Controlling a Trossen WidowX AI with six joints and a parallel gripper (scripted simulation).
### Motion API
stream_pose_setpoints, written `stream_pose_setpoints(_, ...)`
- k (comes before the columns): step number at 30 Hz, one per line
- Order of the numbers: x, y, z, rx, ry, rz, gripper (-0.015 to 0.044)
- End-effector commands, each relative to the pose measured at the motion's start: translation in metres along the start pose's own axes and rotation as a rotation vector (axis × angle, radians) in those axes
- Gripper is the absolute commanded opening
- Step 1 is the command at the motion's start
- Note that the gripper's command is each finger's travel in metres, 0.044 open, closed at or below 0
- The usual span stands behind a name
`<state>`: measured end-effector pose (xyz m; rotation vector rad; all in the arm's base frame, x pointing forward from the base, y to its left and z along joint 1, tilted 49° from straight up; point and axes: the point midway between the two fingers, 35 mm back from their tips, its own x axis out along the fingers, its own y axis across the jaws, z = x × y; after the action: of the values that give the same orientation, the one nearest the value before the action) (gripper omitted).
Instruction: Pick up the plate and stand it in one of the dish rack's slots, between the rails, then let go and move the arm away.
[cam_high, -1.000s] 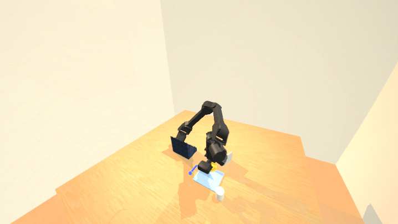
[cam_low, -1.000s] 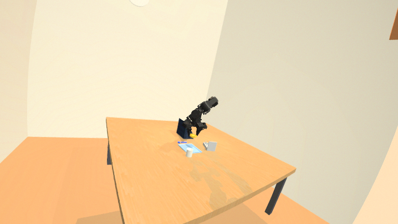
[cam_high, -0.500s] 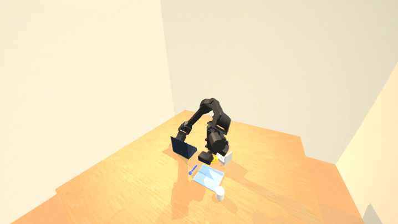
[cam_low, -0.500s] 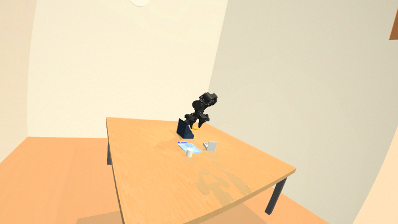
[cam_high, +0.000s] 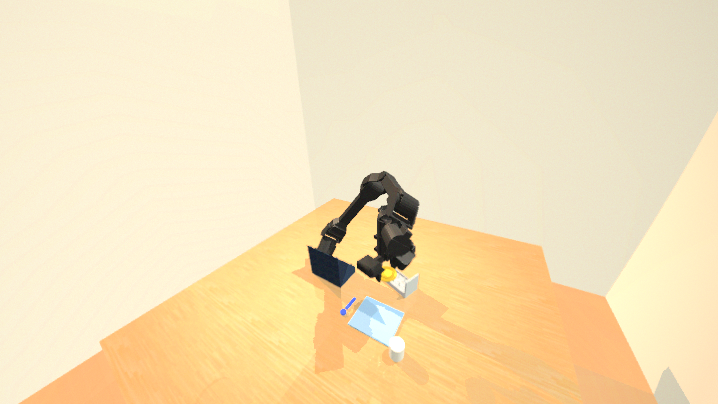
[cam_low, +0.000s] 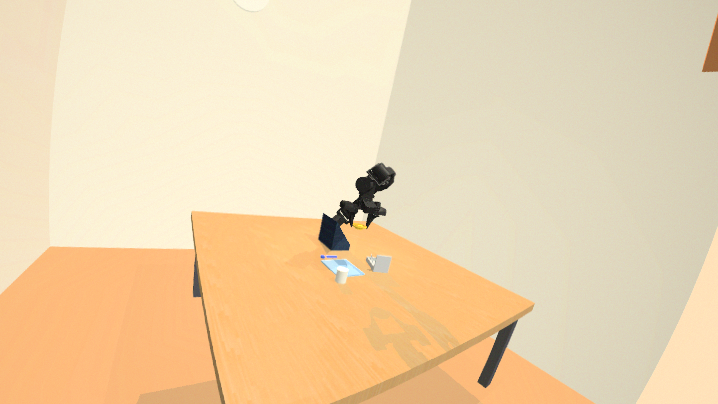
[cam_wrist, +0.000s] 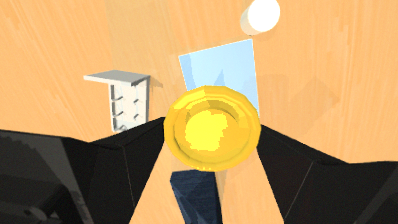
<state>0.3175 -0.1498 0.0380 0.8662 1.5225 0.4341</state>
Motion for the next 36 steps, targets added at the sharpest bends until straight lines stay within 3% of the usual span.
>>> stream_pose_setpoints(1, -0.006, 0.021, -0.009, 0.126, -0.013, -0.003, 0.0)
stream_pose_setpoints(36, -0.003, 0.141, -0.121, 1.324, -0.073, 0.036, 0.0)
